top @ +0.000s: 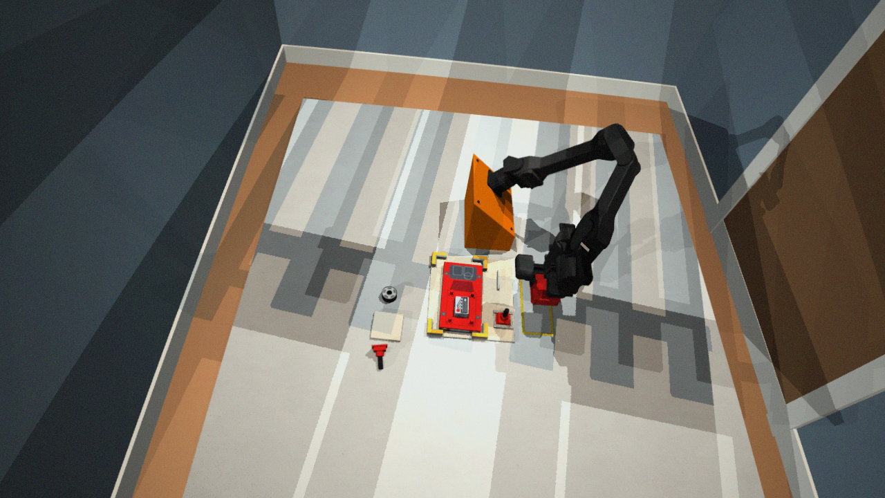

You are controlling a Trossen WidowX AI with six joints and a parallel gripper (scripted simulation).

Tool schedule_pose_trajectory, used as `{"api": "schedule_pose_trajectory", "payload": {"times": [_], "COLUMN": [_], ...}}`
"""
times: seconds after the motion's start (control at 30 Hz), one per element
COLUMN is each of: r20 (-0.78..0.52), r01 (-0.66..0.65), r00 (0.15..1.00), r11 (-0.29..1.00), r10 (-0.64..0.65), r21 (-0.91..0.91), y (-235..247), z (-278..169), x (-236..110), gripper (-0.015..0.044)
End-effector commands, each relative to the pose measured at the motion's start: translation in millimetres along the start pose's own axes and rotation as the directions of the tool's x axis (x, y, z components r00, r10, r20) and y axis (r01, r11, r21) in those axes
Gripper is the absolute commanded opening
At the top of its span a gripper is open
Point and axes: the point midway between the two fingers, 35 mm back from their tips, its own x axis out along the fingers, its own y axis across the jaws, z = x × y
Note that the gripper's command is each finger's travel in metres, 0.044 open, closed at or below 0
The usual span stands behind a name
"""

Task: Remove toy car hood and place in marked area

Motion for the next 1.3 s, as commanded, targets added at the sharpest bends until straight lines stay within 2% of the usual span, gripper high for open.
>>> {"api": "schedule_pose_trajectory", "payload": {"times": [0.0,1.27], "r20": [-0.004,-0.004], "r01": [-0.002,-0.003], "r00": [1.000,1.000], "r11": [1.000,1.000], "r10": [0.002,0.003], "r21": [0.008,0.008], "y": [-0.6,-0.2], "z": [-0.3,-0.3], "x": [4.1,35.1], "gripper": [0.0000,0.0000]}}
